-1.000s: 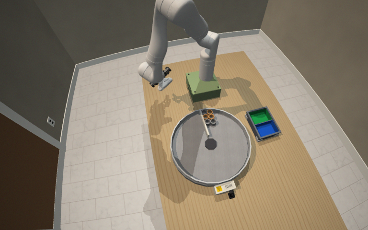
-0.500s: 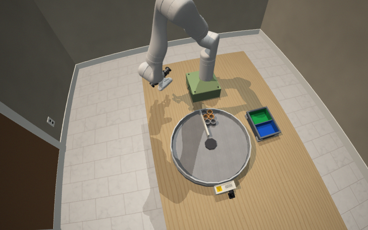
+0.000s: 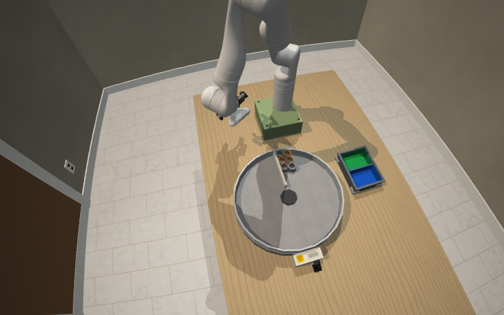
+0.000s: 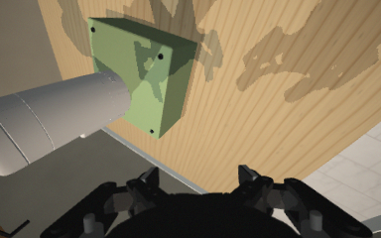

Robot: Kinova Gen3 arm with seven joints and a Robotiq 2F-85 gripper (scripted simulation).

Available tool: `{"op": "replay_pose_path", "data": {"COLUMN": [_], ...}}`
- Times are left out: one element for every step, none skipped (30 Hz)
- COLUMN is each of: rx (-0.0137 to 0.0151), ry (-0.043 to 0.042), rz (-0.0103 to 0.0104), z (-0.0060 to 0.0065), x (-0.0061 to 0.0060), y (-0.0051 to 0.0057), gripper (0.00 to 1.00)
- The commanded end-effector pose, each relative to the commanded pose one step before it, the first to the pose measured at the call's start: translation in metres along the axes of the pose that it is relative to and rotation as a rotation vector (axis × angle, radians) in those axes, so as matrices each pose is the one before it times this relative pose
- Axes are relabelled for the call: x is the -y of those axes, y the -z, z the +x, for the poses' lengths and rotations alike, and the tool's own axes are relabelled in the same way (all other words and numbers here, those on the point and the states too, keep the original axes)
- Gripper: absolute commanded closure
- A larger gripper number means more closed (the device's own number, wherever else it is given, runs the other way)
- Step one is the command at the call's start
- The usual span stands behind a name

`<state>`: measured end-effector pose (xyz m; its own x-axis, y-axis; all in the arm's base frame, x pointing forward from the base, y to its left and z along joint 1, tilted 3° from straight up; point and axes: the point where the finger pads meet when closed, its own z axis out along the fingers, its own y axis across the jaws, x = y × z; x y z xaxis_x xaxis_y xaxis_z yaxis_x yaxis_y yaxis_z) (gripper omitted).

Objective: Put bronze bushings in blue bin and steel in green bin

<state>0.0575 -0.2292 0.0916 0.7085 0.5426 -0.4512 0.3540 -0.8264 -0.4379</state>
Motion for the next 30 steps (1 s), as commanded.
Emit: {"op": "replay_pose_path", "data": {"rx": [0.00174,0.00000,0.00000,0.00000,0.00000,0.00000,0.00000,0.00000,0.00000,0.00000,0.00000,0.00000,0.00000,0.00000,0.00000,0.00000,0.00000,0.00000,0.00000,0.00000,0.00000,0.00000,0.00000,0.00000,0.00000,0.00000,0.00000,0.00000,0.00000,0.00000], "ry": [0.02473,0.00000,0.00000,0.00000,0.00000,0.00000,0.00000,0.00000,0.00000,0.00000,0.00000,0.00000,0.00000,0.00000,0.00000,0.00000,0.00000,0.00000,0.00000,0.00000,0.00000,0.00000,0.00000,0.00000,0.00000,0.00000,0.00000,0.00000,0.00000,0.00000], "rz": [-0.03655,0.00000,0.00000,0.00000,0.00000,0.00000,0.00000,0.00000,0.00000,0.00000,0.00000,0.00000,0.00000,0.00000,0.00000,0.00000,0.00000,0.00000,0.00000,0.00000,0.00000,0.00000,0.00000,0.00000,0.00000,0.00000,0.00000,0.00000,0.00000,0.00000], "z": [0.02086,0.00000,0.00000,0.00000,0.00000,0.00000,0.00654,0.00654,0.00654,0.00654,0.00654,0.00000,0.00000,0.00000,0.00654,0.00654,0.00654,0.00654,0.00654,0.00000,0.00000,0.00000,0.00000,0.00000,0.00654,0.00654,0.00654,0.00654,0.00654,0.00000], "x": [0.00876,0.00000,0.00000,0.00000,0.00000,0.00000,0.00486,0.00486,0.00486,0.00486,0.00486,0.00000,0.00000,0.00000,0.00486,0.00486,0.00486,0.00486,0.00486,0.00000,0.00000,0.00000,0.00000,0.00000,0.00486,0.00486,0.00486,0.00486,0.00486,0.00000], "y": [0.02861,0.00000,0.00000,0.00000,0.00000,0.00000,0.00731,0.00731,0.00731,0.00731,0.00731,0.00000,0.00000,0.00000,0.00731,0.00731,0.00731,0.00731,0.00731,0.00000,0.00000,0.00000,0.00000,0.00000,0.00731,0.00731,0.00731,0.00731,0.00731,0.00000], "gripper": [0.00,0.00,0.00,0.00,0.00,0.00,0.00,0.00,0.00,0.00,0.00,0.00,0.00,0.00,0.00,0.00,0.00,0.00,0.00,0.00,0.00,0.00,0.00,0.00,0.00,0.00,0.00,0.00,0.00,0.00]}}
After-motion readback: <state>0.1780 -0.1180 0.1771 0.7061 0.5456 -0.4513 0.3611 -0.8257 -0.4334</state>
